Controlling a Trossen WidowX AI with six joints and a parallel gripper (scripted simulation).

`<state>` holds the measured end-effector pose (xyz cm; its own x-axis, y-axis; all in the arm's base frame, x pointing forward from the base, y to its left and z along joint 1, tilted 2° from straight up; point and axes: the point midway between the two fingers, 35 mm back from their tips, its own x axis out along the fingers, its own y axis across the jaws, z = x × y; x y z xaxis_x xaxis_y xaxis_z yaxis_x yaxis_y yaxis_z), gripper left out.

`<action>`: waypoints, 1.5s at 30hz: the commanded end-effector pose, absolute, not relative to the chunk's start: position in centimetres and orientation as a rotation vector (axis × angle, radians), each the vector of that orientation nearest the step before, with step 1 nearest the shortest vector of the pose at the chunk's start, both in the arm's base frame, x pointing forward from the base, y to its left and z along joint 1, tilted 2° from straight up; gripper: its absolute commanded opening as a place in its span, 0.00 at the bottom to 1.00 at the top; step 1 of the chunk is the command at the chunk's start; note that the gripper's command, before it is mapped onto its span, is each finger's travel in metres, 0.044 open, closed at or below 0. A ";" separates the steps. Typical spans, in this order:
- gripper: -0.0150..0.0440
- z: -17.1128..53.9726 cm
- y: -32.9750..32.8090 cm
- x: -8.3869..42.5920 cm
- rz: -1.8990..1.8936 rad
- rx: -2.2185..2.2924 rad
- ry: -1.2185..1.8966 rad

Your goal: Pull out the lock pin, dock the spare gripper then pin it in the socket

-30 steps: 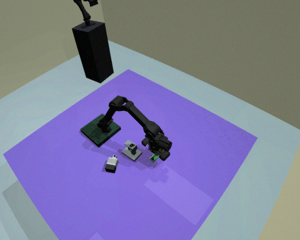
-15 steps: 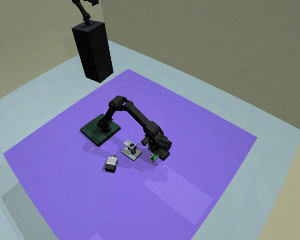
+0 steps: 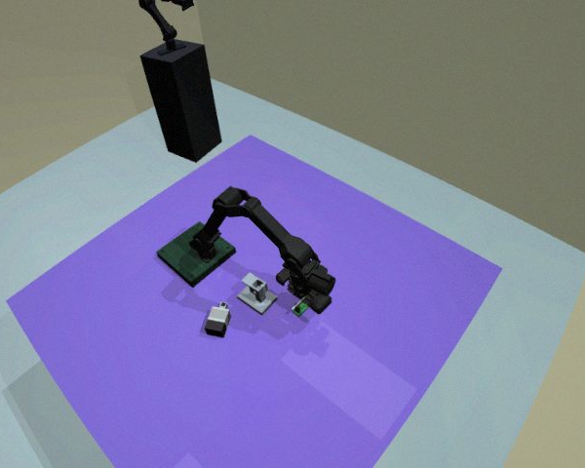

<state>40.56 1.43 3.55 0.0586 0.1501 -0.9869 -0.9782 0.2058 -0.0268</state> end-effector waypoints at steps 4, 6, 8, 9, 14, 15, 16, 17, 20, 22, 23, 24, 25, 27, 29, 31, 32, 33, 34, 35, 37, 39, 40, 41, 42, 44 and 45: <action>0.70 3.6 1.4 40.6 1.097 -0.968 1.153; 0.79 3.6 1.4 40.6 1.097 -0.968 1.153; 0.88 4.2 1.4 40.5 1.097 -0.967 1.154; 0.92 4.6 1.4 40.5 1.098 -0.967 1.154; 1.00 5.6 1.4 40.2 1.107 -0.959 1.167; 1.00 5.8 1.4 40.2 1.108 -0.958 1.169; 1.00 6.0 1.3 40.1 1.109 -0.957 1.171; 1.00 6.3 1.3 40.1 1.110 -0.956 1.172; 1.00 7.0 1.3 40.0 1.113 -0.953 1.176; 1.00 7.5 1.3 39.9 1.114 -0.951 1.179; 1.00 7.8 1.3 39.9 1.115 -0.950 1.181; 1.00 8.0 1.3 39.9 1.116 -0.949 1.182; 1.00 8.2 1.3 39.8 1.117 -0.948 1.184; 1.00 8.7 1.3 39.8 1.119 -0.946 1.187; 1.00 9.2 1.2 39.7 1.121 -0.944 1.190; 1.00 9.7 1.2 39.6 1.122 -0.942 1.192; 1.00 10.0 1.2 39.6 1.123 -0.941 1.193; 1.00 10.3 1.2 39.6 1.124 -0.941 1.194; 1.00 10.5 1.2 39.6 1.124 -0.940 1.196; 1.00 10.8 1.2 39.5 1.125 -0.939 1.197; 1.00 11.3 1.2 39.5 1.126 -0.938 1.198; 1.00 11.9 1.2 39.4 1.127 -0.936 1.200; 1.00 12.1 1.2 39.4 1.127 -0.936 1.201; 1.00 12.4 1.2 39.4 1.128 -0.935 1.202; 1.00 12.7 1.1 39.4 1.128 -0.935 1.203; 1.00 12.2 1.2 39.3 1.129 -0.933 1.205; 1.00 12.3 1.2 39.3 1.129 -0.933 1.205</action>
<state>39.47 1.16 12.46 0.0069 0.1511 -0.9885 -0.9767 0.2130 0.0258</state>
